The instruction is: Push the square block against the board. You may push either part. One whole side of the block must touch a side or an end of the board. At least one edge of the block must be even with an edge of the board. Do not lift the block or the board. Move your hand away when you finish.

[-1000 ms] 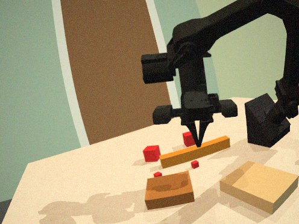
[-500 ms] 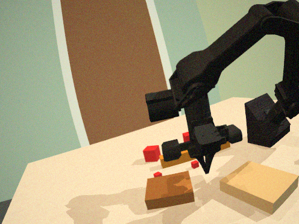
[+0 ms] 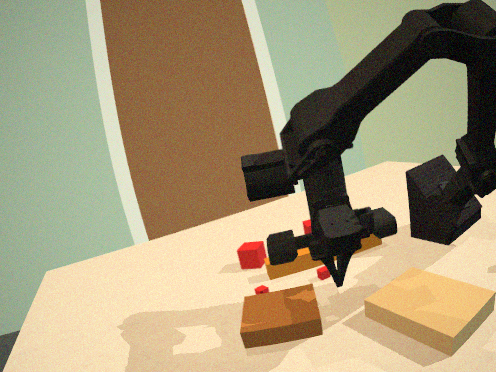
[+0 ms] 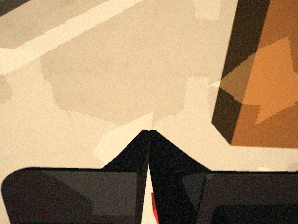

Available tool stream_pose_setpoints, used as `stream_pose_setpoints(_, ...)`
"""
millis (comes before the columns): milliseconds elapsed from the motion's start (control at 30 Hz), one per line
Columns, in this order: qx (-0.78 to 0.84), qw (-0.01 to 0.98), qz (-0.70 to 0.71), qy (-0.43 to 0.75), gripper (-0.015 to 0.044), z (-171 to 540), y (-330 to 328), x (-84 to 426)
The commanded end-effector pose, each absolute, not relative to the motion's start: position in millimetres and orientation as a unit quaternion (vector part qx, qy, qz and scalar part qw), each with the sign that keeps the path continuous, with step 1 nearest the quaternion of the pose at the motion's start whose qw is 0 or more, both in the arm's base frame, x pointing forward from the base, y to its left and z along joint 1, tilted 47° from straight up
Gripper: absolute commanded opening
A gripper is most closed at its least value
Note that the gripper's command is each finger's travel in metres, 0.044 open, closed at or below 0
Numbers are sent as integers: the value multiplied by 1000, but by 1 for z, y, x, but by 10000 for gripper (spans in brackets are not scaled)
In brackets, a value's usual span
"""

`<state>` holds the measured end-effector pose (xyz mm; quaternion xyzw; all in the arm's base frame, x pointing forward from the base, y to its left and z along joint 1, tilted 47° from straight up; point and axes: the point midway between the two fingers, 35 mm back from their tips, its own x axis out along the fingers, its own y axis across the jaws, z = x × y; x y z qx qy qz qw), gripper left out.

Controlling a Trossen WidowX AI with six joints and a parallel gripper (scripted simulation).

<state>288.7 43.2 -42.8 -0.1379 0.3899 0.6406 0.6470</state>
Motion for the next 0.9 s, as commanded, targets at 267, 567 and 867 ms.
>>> stream_pose_setpoints(267, -142, 646, 640, 391, 0, -57, 29, 283)
stream_pose_setpoints(567, -142, 646, 640, 391, 0, -67, 18, 279)
stream_pose_setpoints(867, -142, 646, 640, 391, 0, -76, 8, 273)
